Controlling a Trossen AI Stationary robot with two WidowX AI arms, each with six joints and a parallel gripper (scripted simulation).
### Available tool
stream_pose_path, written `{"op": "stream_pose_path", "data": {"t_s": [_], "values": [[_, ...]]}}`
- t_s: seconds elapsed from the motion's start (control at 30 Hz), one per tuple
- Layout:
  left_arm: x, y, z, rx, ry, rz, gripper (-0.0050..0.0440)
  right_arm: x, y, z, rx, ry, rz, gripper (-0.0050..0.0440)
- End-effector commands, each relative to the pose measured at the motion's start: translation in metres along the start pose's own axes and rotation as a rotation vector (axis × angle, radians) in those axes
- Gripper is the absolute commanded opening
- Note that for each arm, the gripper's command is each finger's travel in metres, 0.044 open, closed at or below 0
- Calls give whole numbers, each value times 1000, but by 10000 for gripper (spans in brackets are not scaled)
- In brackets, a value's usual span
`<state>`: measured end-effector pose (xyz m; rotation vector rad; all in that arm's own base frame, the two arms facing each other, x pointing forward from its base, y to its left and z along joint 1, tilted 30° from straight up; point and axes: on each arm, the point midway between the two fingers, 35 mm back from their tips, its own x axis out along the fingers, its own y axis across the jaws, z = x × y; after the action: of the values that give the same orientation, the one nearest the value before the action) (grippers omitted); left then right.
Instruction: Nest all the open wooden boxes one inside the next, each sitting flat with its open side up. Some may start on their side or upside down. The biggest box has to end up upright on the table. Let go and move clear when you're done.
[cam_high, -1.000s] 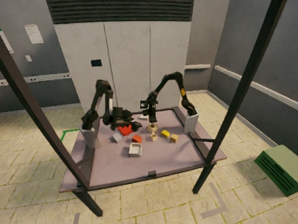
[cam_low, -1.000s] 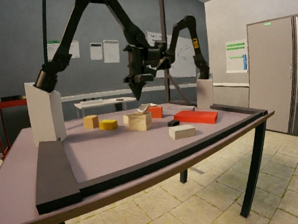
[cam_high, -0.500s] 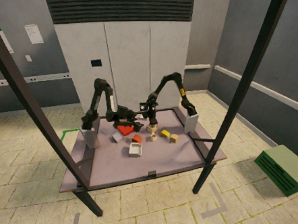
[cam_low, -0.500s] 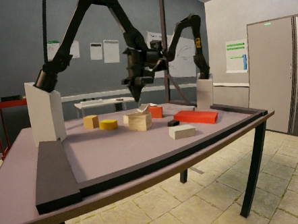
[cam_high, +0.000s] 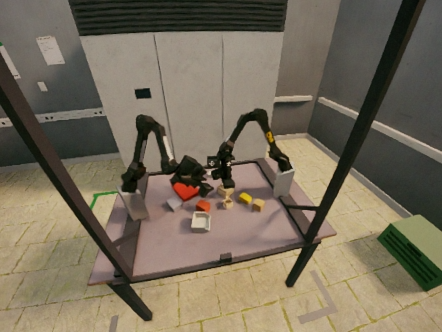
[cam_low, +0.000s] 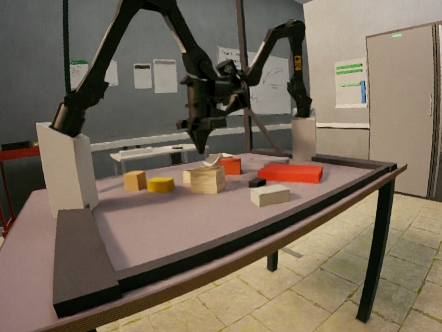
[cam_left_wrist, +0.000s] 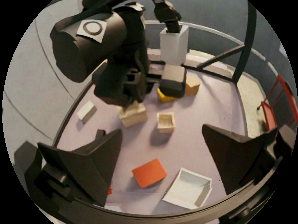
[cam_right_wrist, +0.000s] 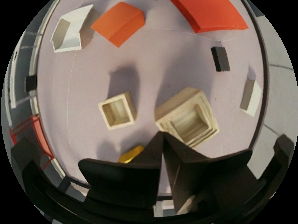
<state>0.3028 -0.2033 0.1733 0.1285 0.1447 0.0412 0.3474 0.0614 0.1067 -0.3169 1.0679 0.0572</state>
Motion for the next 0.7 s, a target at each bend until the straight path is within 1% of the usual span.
{"op": "stream_pose_path", "data": {"t_s": [0.0, 0.33, 0.4, 0.43, 0.47, 0.67], "values": [[5, 5, 8, -19, 49, -27, 400, 3, 8, 1, -39, -2, -1, -50], [9, 22, -14, 13, 239, -71, 400, 10, 24, 2, -116, -3, -1, -50], [9, 22, -14, 13, 239, -71, 400, 10, 24, 2, -116, -3, -1, -50], [7, 27, -24, 49, 294, -69, 400, 11, 26, 3, -123, -5, -1, -50], [8, 30, -21, 13, 310, -81, 400, 12, 30, 3, -142, -5, -1, -50], [-1, 46, -38, 14, 458, -88, 400, 17, 40, 3, -189, -5, -2, -50]]}}
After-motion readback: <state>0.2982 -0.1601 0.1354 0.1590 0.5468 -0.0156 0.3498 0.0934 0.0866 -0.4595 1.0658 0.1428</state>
